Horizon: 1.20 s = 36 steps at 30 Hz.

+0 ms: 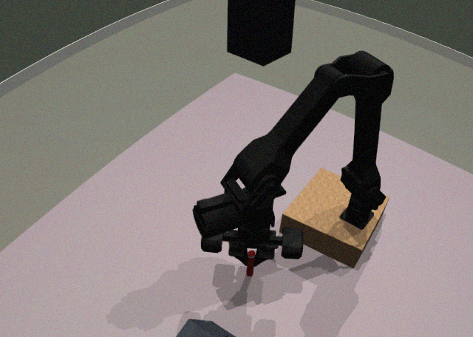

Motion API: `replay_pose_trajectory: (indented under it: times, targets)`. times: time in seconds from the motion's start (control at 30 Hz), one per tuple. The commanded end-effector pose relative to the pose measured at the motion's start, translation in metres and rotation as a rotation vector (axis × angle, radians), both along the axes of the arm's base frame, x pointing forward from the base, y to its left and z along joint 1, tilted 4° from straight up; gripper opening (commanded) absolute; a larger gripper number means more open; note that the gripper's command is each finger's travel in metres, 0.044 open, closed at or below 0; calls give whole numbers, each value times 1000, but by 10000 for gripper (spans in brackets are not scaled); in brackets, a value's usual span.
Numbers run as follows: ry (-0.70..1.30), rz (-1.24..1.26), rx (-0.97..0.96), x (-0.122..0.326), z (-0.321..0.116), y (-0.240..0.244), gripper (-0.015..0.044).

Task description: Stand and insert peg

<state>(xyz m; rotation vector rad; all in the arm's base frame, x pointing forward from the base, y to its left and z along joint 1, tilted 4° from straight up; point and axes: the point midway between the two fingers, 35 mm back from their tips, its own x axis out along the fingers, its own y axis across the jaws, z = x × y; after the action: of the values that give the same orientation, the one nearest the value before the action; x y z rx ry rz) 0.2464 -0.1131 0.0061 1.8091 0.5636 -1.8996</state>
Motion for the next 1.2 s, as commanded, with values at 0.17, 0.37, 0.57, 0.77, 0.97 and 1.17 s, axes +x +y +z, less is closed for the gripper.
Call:
replay_pose_trajectory:
  times: [0.17, 0.37, 0.57, 0.77, 0.97, 1.17]
  targets:
    - [-1, 0, -1, 2, 11, 0, 0]
    - [1, 2, -2, 4, 39, 1, 0]
    - [2, 3, -3, 4, 65, 3, 0]
    - [3, 3, -4, 3, 80, 6, 0]
    - [-18, 23, -7, 5, 79, 7, 0]
    - [-54, 57, -13, 8, 77, 10, 0]
